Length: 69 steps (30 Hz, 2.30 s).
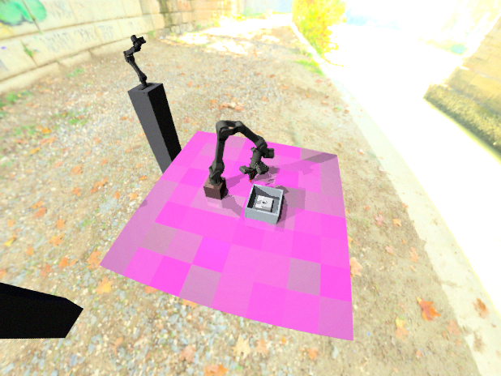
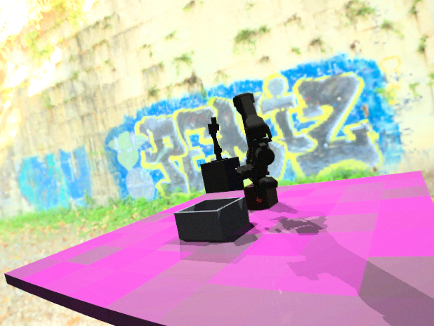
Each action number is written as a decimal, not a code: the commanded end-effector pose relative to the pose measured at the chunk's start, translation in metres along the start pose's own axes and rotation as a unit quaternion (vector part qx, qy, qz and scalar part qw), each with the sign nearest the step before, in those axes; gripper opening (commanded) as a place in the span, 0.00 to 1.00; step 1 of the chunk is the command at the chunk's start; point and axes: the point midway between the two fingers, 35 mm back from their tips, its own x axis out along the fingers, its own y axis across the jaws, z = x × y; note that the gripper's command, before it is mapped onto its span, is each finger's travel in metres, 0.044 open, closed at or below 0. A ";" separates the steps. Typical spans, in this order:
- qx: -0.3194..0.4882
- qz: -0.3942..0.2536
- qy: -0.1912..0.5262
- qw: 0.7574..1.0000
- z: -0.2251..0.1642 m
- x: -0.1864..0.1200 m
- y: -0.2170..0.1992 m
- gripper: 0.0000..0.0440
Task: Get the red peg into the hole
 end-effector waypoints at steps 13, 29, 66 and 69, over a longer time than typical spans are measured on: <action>0.064 0.016 -0.031 0.997 0.060 -0.041 -0.004 0.00; 0.120 0.025 -0.034 0.992 0.138 -0.031 -0.019 0.00; 0.046 0.083 0.043 0.995 0.217 0.030 -0.004 0.71; 0.049 0.094 0.050 0.993 0.226 0.026 0.002 0.88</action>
